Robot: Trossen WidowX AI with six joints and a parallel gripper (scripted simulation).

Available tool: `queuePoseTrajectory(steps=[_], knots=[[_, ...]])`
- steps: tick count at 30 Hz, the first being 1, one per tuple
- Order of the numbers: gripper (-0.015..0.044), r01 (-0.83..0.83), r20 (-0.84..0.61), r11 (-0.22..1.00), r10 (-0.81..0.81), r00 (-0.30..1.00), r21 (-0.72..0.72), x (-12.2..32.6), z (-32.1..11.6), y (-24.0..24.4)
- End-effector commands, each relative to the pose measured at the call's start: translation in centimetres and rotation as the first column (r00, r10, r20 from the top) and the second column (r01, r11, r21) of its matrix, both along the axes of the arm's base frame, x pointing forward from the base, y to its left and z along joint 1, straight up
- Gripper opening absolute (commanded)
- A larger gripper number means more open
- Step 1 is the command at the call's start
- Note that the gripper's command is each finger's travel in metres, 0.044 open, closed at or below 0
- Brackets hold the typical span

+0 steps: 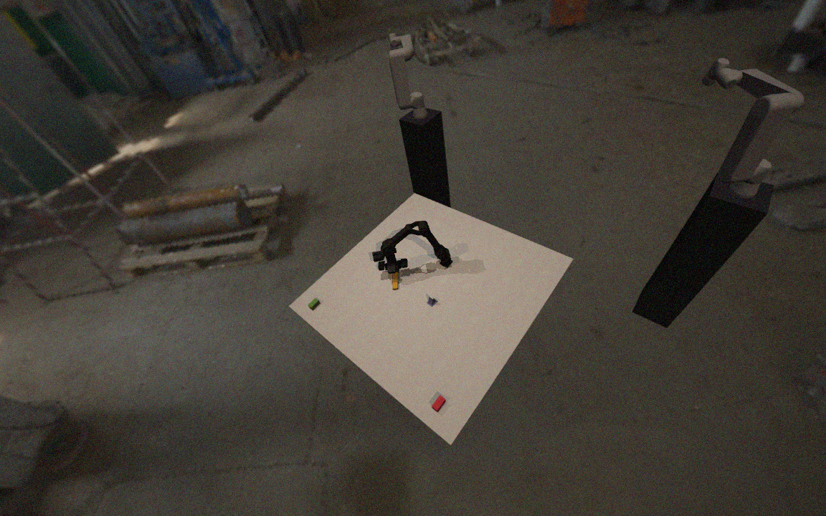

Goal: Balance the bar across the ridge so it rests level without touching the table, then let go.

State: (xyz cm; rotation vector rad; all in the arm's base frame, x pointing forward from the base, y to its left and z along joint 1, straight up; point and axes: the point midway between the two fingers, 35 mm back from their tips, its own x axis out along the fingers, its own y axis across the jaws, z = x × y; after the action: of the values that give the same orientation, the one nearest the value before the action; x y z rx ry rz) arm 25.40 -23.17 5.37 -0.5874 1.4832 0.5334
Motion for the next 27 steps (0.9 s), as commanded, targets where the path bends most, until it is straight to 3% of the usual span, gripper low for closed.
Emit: queuePoseTrajectory(steps=[1, 27], knots=[[0.0, 0.0, 0.004, 1.0, 0.0, 1.0, -0.003, 0.2, 0.8, -0.1], [0.0, 0.002, 0.003, 1.0, -0.002, 1.0, 0.001, 0.1, 7.4, 0.0]])
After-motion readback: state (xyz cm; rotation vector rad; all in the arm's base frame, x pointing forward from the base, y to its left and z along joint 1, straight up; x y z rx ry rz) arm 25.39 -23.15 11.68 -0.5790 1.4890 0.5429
